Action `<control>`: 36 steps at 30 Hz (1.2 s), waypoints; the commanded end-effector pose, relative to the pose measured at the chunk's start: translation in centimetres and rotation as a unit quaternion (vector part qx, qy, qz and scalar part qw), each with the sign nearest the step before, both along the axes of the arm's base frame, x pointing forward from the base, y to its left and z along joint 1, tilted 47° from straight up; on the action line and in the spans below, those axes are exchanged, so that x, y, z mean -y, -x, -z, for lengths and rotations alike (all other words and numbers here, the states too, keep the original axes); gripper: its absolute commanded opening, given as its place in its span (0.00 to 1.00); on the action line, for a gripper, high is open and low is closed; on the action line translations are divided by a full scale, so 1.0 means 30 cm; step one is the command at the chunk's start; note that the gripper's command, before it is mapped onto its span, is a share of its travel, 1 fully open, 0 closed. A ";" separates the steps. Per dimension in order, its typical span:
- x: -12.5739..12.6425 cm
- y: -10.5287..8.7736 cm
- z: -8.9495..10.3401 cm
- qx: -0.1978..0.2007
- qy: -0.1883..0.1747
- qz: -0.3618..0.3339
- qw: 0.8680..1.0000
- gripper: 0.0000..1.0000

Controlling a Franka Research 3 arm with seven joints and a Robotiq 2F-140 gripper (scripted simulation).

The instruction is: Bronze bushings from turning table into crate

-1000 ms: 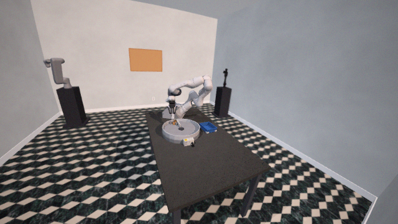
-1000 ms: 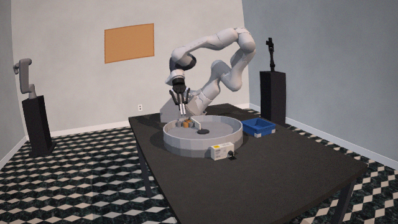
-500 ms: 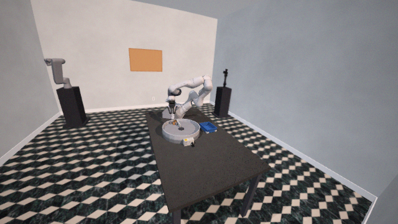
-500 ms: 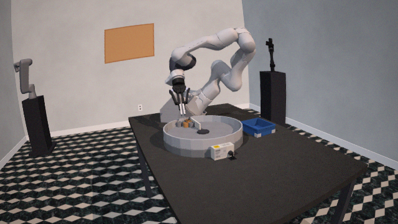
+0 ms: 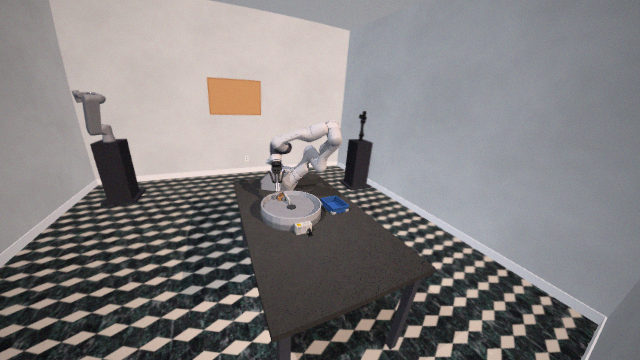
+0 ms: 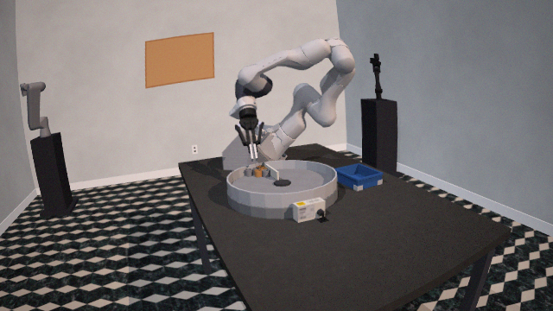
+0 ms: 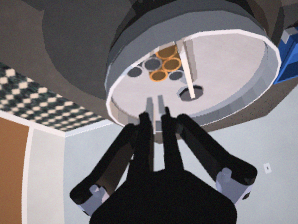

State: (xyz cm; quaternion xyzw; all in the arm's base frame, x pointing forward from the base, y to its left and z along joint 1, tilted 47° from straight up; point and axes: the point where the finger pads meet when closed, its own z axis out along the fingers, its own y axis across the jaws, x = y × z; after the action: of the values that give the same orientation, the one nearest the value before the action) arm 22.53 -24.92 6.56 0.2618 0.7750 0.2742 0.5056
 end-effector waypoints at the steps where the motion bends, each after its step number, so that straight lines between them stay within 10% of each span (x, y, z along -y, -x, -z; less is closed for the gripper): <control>1: 0.002 -0.004 0.000 0.001 0.003 -0.002 1.000 0.06; 36: -0.039 -0.039 0.048 0.001 0.003 -0.002 1.000 0.06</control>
State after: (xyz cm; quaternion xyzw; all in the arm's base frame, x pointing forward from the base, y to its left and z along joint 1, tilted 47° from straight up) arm 23.62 -23.87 5.14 0.2624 0.7752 0.2748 0.5047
